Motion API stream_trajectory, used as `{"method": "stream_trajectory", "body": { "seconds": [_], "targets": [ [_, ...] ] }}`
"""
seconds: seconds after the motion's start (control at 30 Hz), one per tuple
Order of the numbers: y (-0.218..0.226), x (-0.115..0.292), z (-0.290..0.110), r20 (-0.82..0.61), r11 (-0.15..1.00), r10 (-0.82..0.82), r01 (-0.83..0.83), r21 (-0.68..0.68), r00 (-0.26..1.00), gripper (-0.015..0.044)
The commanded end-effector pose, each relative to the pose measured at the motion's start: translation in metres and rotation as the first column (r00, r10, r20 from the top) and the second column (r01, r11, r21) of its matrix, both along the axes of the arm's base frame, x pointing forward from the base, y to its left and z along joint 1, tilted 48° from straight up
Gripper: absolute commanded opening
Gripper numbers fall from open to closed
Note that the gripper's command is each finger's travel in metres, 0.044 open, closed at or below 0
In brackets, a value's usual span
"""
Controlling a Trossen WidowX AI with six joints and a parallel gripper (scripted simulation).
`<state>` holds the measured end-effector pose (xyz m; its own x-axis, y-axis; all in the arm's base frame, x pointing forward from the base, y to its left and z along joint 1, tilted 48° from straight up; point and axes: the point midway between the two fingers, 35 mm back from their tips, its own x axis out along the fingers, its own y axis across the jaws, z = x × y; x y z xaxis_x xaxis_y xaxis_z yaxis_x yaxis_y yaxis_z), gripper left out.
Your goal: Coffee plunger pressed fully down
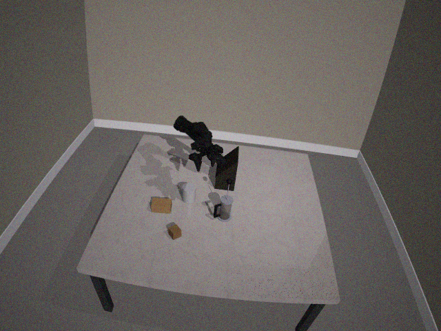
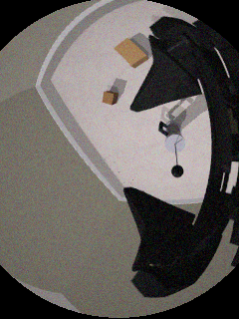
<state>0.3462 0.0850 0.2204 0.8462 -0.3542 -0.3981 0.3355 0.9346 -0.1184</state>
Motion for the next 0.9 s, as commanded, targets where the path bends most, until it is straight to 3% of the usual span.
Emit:
{"method": "stream_trajectory", "body": {
  "seconds": [0.0, 0.17, 0.53, 0.87],
  "targets": [
    [0.046, -0.021, -0.050, -0.193, 0.941, 0.123, -0.176, -0.288, 0.973, 0.0440],
    [0.087, -0.053, -0.090, -0.362, 0.752, 0.198, -0.379, -0.540, 0.911, 0.0440],
    [0.044, -0.056, -0.131, -0.367, 0.742, 0.199, -0.385, -0.549, 0.909, 0.0440],
    [0.042, -0.049, -0.134, -0.368, 0.743, 0.198, -0.384, -0.549, 0.909, 0.0440]
  ]
}}
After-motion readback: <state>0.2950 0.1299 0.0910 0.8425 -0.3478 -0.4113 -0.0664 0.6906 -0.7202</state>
